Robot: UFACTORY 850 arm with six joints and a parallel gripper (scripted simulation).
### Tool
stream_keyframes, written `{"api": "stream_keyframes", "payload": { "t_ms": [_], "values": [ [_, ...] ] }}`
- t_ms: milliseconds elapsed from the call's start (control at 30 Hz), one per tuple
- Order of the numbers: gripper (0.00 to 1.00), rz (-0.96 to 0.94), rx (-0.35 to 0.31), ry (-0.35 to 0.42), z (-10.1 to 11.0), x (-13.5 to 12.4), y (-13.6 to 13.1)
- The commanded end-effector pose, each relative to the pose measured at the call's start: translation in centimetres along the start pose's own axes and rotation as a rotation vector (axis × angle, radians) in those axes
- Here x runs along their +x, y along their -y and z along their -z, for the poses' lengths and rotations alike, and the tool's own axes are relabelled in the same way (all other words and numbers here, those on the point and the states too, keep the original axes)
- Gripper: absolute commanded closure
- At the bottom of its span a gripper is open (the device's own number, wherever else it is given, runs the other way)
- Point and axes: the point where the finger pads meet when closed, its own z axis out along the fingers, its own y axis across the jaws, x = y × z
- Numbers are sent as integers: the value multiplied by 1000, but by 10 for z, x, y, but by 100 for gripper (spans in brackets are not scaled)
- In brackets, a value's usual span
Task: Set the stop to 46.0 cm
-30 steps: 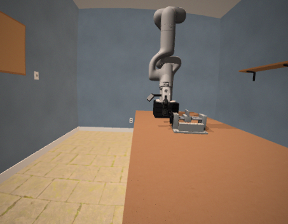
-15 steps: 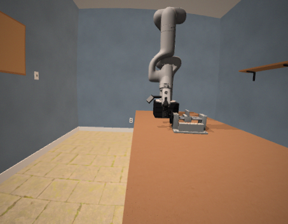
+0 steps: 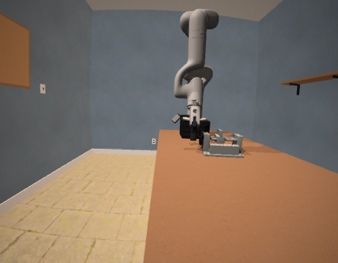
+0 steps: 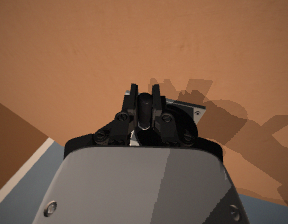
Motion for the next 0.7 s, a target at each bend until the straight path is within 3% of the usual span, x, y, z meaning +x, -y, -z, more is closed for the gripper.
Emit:
{"api": "stream_keyframes", "payload": {
  "t_ms": [0, 667],
  "values": [
    [94, 0, 1, 0, -2, 0, 0],
    [94, 0, 1, 0, -11, 0, -2]
  ]
}}
